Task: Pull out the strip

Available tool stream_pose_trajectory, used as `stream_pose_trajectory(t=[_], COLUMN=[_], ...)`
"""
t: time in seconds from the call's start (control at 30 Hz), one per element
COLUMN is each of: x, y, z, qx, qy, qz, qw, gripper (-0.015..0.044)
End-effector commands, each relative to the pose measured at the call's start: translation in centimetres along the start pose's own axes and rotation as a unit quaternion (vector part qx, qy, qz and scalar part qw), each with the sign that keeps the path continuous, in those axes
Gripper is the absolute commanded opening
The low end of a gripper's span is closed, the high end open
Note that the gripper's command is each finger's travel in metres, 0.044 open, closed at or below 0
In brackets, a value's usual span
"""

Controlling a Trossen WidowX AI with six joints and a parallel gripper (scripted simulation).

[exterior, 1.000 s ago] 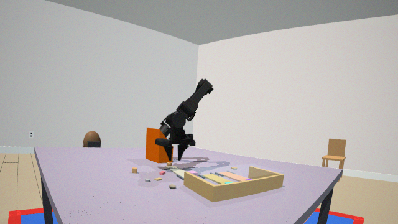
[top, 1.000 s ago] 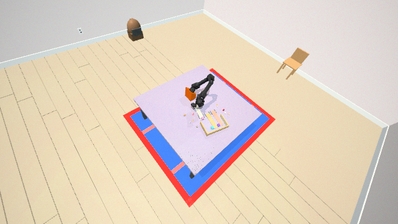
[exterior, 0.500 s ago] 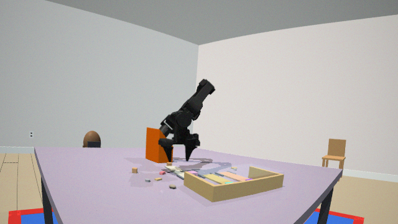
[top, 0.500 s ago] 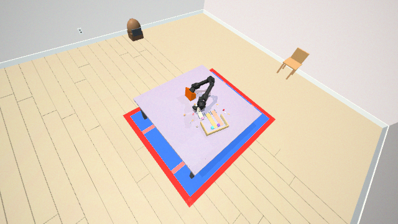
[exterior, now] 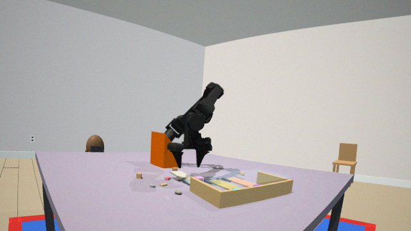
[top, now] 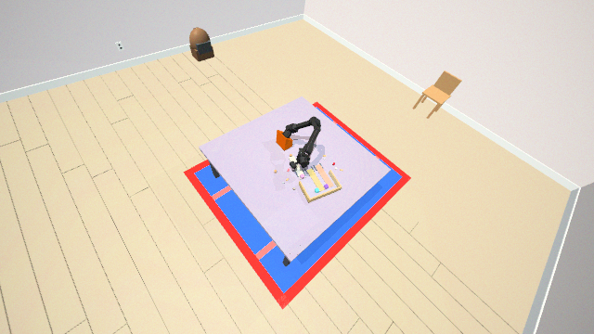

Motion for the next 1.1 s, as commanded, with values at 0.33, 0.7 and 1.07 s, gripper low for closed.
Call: stream_pose_trajectory(t=[0.33, 0.7, 1.07], x=[4.8, 8.4, 8.7], y=[-0.6, -1.1, 0.1], z=[-0.4, -0.6, -0.6], qx=[0.001, 0.001, 0.001], qy=[0.001, 0.000, 0.000], qz=[-0.002, -0.003, -0.003], qw=[1.000, 1.000, 1.000], gripper=[0.0440, 0.0440, 0.0250])
Point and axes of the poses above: the point midway between the two fingers, 35 mm back from their tips, its own y axis out along the fingers, its own z axis across the jaws, x = y × z, the point moved 10 cm from there along -y, back along the fingers, and after that the axes turned 5 degrees about y, right-handed, at the moved point
